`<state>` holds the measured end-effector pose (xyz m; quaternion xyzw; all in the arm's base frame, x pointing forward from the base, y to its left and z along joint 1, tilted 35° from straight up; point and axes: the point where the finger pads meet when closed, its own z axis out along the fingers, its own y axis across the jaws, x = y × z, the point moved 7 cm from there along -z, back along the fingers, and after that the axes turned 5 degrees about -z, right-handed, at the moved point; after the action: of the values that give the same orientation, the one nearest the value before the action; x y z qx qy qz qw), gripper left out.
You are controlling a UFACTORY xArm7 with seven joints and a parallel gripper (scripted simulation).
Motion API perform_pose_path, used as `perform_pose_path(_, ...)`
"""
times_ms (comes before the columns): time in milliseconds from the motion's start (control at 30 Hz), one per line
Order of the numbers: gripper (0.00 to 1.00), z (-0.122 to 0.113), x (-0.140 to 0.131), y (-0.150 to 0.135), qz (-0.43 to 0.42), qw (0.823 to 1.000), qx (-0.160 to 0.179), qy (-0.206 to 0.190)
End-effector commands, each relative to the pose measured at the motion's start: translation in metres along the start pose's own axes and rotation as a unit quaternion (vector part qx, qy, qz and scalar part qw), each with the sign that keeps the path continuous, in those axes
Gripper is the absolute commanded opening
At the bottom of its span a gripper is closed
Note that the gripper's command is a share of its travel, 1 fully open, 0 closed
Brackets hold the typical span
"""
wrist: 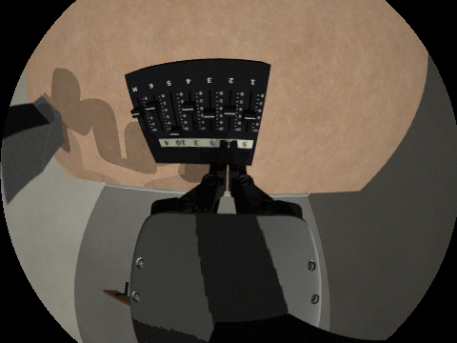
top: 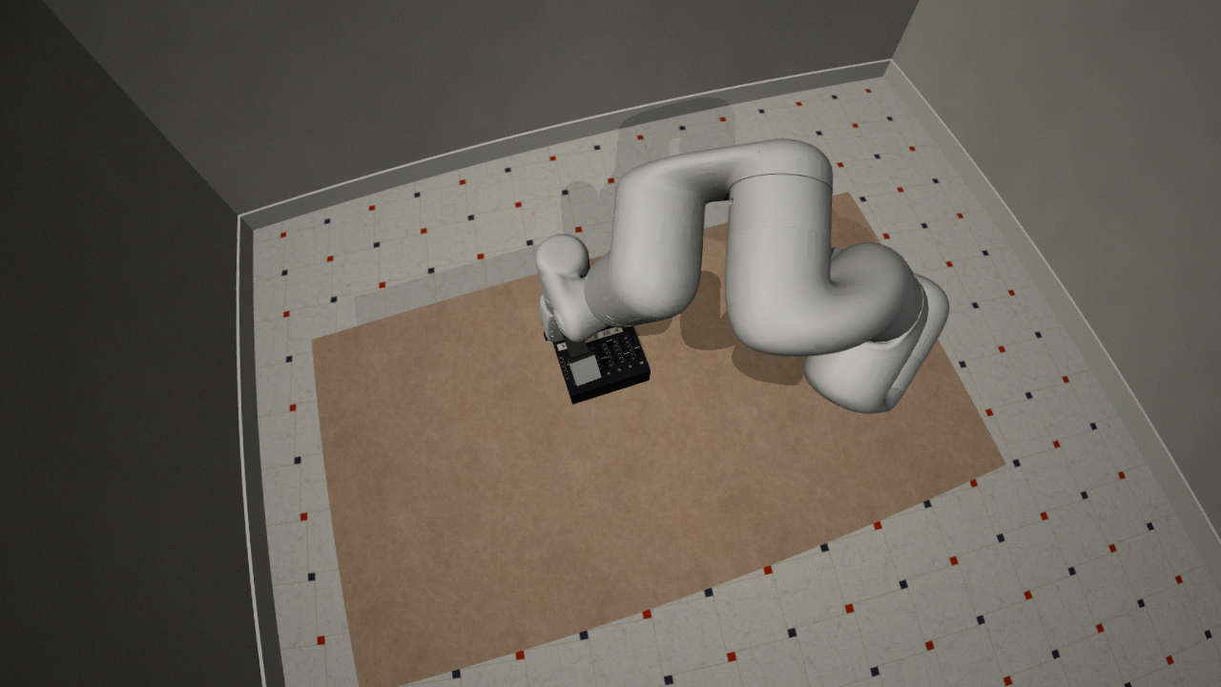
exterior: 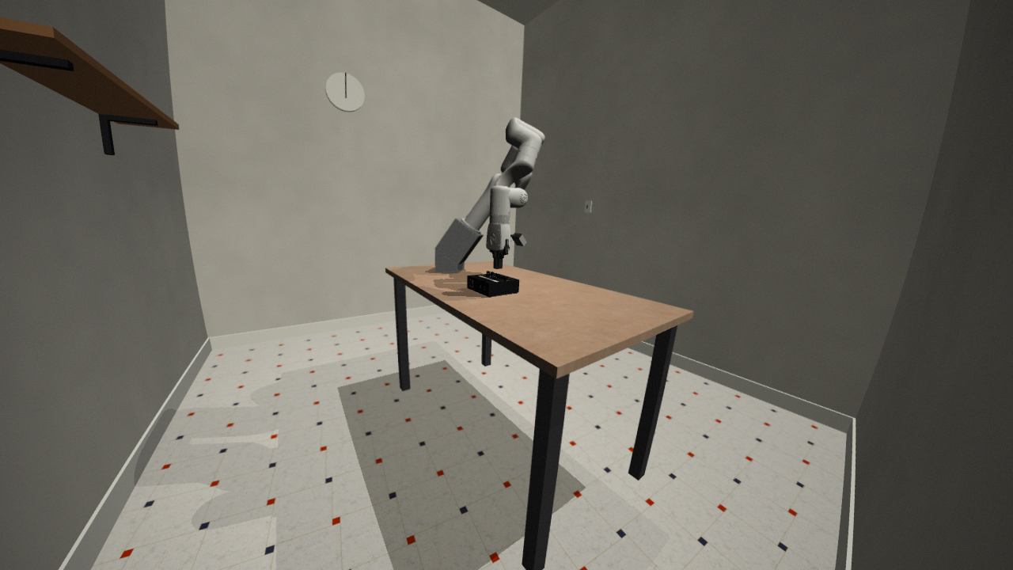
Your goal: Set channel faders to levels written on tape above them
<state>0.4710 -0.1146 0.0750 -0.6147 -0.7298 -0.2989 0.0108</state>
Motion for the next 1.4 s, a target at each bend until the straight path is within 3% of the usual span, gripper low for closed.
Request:
perform_pose_path(0,0.00,-0.002,-0.001,0.001,0.000,1.000,-0.001,-0.002)
perform_pose_path(367,0.00,-0.001,0.001,-0.001,0.045,0.999,-0.002,-0.001)
perform_pose_path(500,0.00,-0.001,0.004,-0.004,0.111,0.994,-0.003,-0.001)
perform_pose_path(633,0.00,0.000,0.009,-0.008,0.209,0.978,-0.003,0.000)
perform_pose_path(867,0.00,0.001,0.021,-0.021,0.362,0.932,-0.008,0.004)
perform_pose_path(933,0.00,0.001,0.021,-0.021,0.362,0.932,-0.008,0.004)
perform_pose_path(967,0.00,0.001,0.023,-0.023,0.423,0.906,-0.008,0.005)
perform_pose_path(1133,0.00,0.002,0.033,-0.034,0.511,0.859,-0.012,0.009)
perform_pose_path(1367,0.00,0.002,0.047,-0.052,0.639,0.768,-0.016,0.015)
